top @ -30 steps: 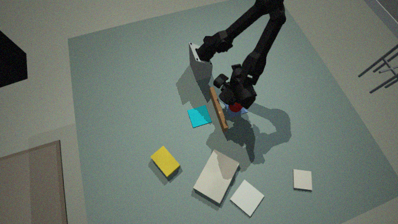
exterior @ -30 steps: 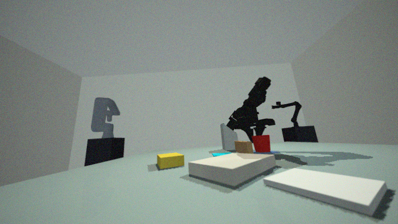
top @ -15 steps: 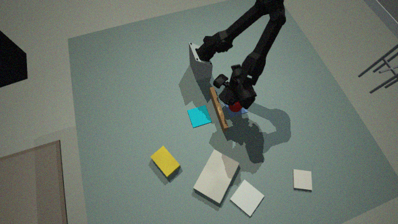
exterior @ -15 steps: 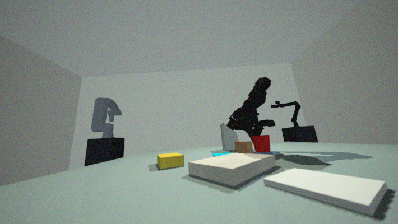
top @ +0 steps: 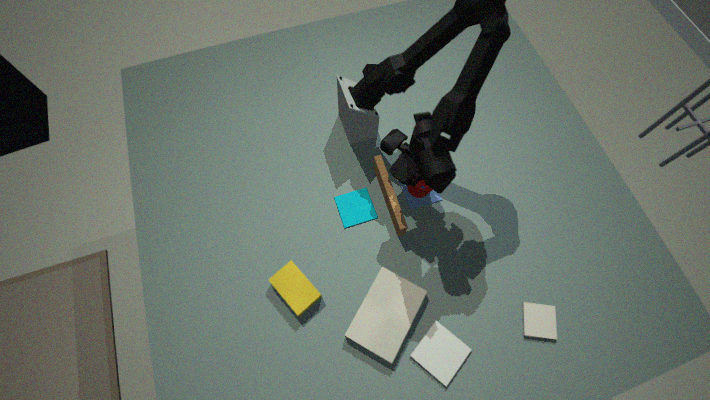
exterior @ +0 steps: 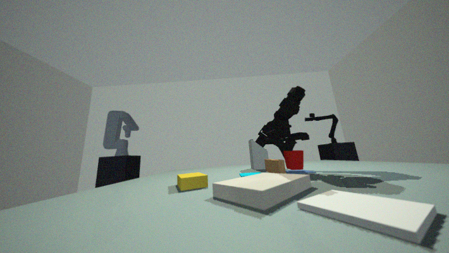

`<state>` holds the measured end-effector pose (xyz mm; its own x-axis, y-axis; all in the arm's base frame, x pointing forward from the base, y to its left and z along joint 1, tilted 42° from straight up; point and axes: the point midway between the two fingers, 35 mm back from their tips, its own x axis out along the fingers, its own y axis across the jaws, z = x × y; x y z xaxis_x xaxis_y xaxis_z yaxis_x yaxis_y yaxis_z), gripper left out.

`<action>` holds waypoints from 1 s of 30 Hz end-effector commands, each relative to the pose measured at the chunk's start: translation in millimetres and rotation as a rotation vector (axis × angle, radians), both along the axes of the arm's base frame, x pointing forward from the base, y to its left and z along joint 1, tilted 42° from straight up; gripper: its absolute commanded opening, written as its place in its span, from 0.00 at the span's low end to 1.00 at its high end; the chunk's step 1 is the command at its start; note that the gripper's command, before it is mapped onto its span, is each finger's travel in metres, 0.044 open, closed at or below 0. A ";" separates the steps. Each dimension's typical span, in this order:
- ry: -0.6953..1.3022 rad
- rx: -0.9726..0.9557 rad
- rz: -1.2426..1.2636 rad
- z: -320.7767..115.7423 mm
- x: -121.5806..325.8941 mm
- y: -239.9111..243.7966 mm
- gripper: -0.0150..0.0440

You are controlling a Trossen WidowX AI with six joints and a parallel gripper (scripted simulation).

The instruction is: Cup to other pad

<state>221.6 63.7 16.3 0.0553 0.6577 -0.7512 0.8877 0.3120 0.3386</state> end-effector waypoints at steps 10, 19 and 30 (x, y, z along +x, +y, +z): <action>-0.011 -0.007 -0.002 29.7 1.9 -29.5 0.25; -0.009 -0.001 -0.003 48.5 -2.7 -46.2 0.25; -0.003 0.004 -0.006 48.2 -5.0 -45.0 0.25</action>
